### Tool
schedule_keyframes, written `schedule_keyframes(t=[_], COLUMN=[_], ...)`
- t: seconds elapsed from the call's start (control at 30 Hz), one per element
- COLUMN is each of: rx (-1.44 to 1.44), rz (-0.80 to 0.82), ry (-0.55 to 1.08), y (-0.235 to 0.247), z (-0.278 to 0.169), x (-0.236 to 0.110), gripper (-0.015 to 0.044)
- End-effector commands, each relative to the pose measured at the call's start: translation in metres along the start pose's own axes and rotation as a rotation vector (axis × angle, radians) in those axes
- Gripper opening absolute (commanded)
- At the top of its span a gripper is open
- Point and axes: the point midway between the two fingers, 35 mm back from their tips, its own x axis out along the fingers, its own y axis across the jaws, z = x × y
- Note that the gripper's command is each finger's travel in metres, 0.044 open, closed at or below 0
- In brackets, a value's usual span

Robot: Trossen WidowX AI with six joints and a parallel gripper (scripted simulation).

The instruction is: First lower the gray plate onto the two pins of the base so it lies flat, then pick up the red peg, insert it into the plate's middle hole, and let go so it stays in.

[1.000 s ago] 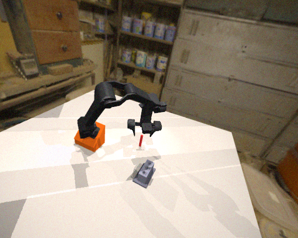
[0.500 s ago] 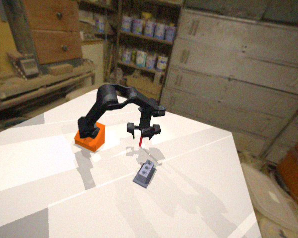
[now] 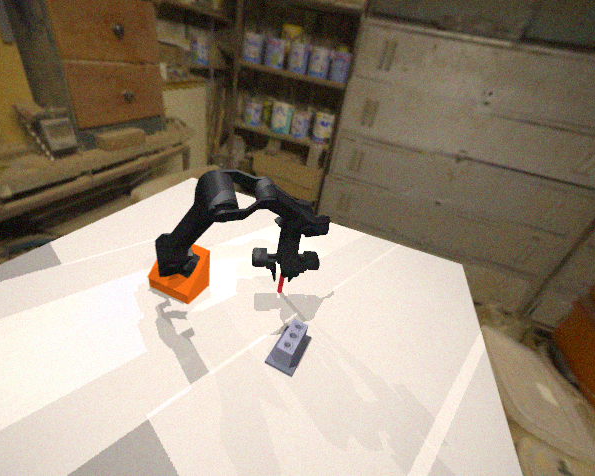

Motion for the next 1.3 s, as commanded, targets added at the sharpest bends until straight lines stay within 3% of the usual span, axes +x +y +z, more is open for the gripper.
schedule_keyframes(t=[0.0,0.07,0.17,0.5,1.27], rx=[-0.004,-0.004,-0.004,-0.004,-0.005], rz=[0.001,0.001,0.001,0.001,0.002], ry=[-0.004,-0.004,-0.004,-0.003,0.000], y=[0.000,0.000,0.000,0.001,0.008], z=[0.000,0.000,0.000,0.000,-0.001], x=[0.001,0.001,0.001,-0.006,-0.077], gripper=[0.0072,0.0020,0.0000,0.0000,0.0000])
